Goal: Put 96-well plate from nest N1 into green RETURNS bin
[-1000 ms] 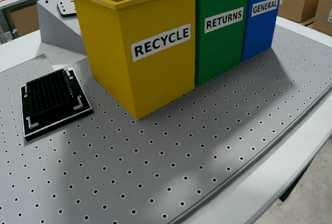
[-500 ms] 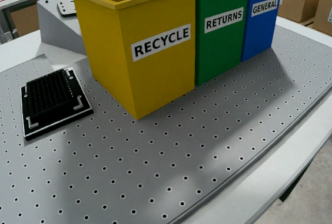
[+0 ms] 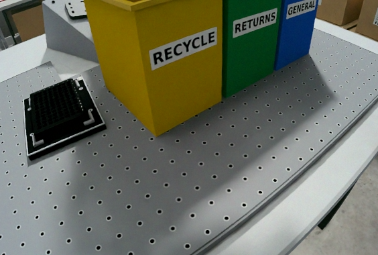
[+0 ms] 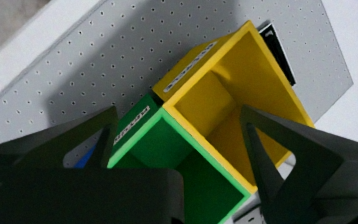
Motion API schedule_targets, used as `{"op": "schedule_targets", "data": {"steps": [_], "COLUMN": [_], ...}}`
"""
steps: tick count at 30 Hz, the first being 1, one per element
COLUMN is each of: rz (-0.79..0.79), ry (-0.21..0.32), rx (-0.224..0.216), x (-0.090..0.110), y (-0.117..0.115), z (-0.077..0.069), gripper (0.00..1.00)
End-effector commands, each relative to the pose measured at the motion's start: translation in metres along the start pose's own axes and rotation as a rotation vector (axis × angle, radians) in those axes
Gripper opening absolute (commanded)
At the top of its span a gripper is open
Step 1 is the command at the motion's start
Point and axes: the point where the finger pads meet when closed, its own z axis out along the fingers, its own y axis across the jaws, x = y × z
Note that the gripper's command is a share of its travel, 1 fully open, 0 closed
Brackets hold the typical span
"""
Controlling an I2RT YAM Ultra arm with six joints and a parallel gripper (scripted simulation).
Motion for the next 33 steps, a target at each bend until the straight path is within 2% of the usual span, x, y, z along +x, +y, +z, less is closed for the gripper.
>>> {"op": "schedule_targets", "data": {"steps": [1, 7, 10, 15, 20, 22, 23, 25, 28, 29, 30, 32, 33], "rz": [-0.131, -0.236, -0.299, -0.341, -0.482, -0.488, -0.517, -0.523, -0.587, -0.593, -0.595, -0.595, -0.602], "ry": [0.032, 0.073, 0.069, 0.082, 0.113, 0.128, 0.135, 0.123, 0.114, 0.107, 0.127, 0.127, 0.150], "rx": [-0.082, -0.105, -0.138, -0.151, -0.204, -0.204, -0.218, -0.222, -0.255, -0.257, -0.251, -0.251, -0.244], "x": [-0.010, -0.014, -0.023, -0.030, -0.038, -0.039, -0.040, -0.040, -0.042, -0.044, -0.046, -0.046, -0.048], "y": [-0.008, -0.020, -0.027, -0.030, -0.052, -0.060, -0.065, -0.069, -0.083, -0.087, -0.091, -0.091, -0.095], "z": [-0.002, 0.013, 0.017, 0.022, 0.034, 0.039, 0.042, 0.043, 0.046, 0.047, 0.048, 0.048, 0.049], "gripper": [1.00, 1.00, 1.00, 1.00, 1.00, 1.00, 1.00, 1.00, 1.00, 1.00, 1.00, 1.00, 1.00]}}
